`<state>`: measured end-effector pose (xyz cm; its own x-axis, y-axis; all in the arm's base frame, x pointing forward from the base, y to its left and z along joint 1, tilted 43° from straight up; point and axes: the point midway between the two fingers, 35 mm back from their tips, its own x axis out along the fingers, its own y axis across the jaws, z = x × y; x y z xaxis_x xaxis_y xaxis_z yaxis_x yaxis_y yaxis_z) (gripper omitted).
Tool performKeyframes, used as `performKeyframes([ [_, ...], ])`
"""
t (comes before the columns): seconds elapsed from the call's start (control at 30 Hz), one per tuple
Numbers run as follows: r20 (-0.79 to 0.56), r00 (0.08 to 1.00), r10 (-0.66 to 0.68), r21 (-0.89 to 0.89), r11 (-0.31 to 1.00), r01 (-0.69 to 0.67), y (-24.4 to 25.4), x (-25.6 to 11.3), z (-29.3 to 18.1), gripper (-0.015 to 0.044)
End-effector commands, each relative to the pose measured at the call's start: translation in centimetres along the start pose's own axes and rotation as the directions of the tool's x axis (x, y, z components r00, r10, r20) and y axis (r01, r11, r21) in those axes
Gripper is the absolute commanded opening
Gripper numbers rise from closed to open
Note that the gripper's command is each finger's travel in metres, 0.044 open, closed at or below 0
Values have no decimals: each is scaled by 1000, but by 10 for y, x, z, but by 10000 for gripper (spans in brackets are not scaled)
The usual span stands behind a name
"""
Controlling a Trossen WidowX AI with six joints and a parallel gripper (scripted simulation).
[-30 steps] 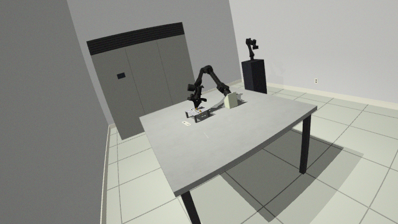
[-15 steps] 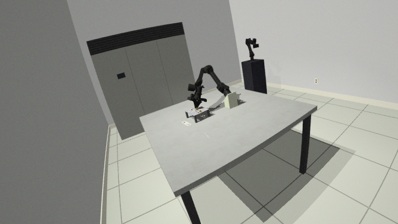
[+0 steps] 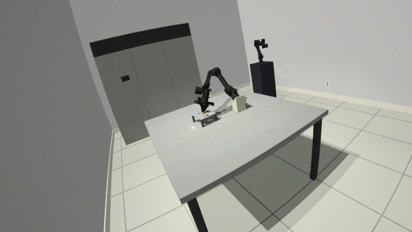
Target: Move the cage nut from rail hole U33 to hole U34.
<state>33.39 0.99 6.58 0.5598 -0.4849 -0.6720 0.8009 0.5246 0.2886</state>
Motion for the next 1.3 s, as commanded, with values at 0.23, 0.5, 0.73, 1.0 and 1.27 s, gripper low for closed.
performKeyframes([
  [0.23,-3,1000,15,-3,1000,-15,-1,0,-1,33],
  [0.5,-3,1000,24,-4,1000,-24,-2,0,-1,33],
  [0.73,-4,999,32,-4,999,-32,-2,0,-1,33],
  [1.0,-4,999,42,-4,999,-42,-2,0,-1,33],
  [1.27,-4,999,50,-4,999,-50,-3,0,-1,33],
])
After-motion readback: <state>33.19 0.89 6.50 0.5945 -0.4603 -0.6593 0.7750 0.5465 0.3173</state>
